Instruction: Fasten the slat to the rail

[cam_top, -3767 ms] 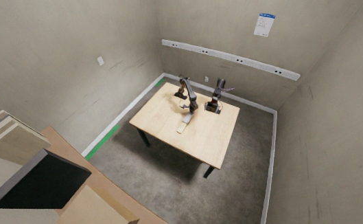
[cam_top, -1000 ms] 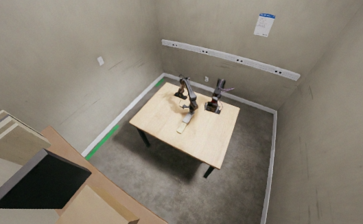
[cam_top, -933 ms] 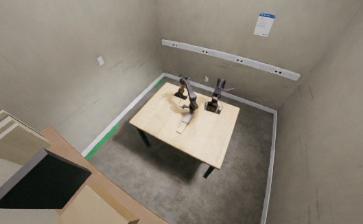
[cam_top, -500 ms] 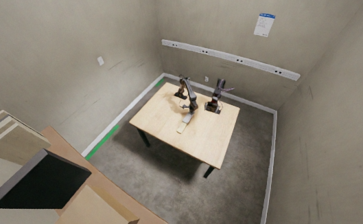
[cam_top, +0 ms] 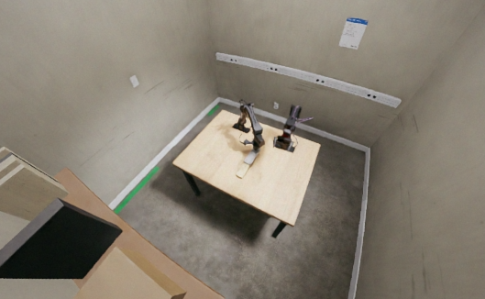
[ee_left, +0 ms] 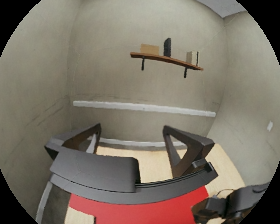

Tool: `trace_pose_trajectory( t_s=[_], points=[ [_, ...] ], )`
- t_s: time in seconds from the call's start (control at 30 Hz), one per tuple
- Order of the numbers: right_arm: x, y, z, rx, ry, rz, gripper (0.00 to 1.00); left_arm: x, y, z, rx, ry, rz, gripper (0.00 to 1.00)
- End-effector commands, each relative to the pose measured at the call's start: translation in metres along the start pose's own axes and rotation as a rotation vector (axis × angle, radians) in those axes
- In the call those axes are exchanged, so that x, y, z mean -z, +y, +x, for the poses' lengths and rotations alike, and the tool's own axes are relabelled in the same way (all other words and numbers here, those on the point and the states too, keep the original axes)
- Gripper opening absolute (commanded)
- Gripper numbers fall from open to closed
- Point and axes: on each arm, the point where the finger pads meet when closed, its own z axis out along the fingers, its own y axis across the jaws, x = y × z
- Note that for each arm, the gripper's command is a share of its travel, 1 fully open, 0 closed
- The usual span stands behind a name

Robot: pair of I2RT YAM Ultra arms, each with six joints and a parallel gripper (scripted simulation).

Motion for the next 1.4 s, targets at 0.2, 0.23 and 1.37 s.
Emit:
trace_pose_trajectory(
  t_s=[0.2, 0.23, 1.37],
  points=[
    [0.014, -0.001, 0.003, 0.001, 0.01, -0.002, 0.12, 0.005, -0.001, -0.005, -0.002, -0.018, 0.007, 1.0],
    [0.014, -0.001, 0.003, 0.001, 0.01, -0.002, 0.12, 0.005, -0.001, -0.005, -0.002, -0.018, 0.007, 1.0],
    [0.004, 0.002, 0.001, 0.0, 0.004, -0.01, 0.34, -0.03, -0.039, 0.037, 0.068, 0.205, 0.087, 1.0]
  ],
)
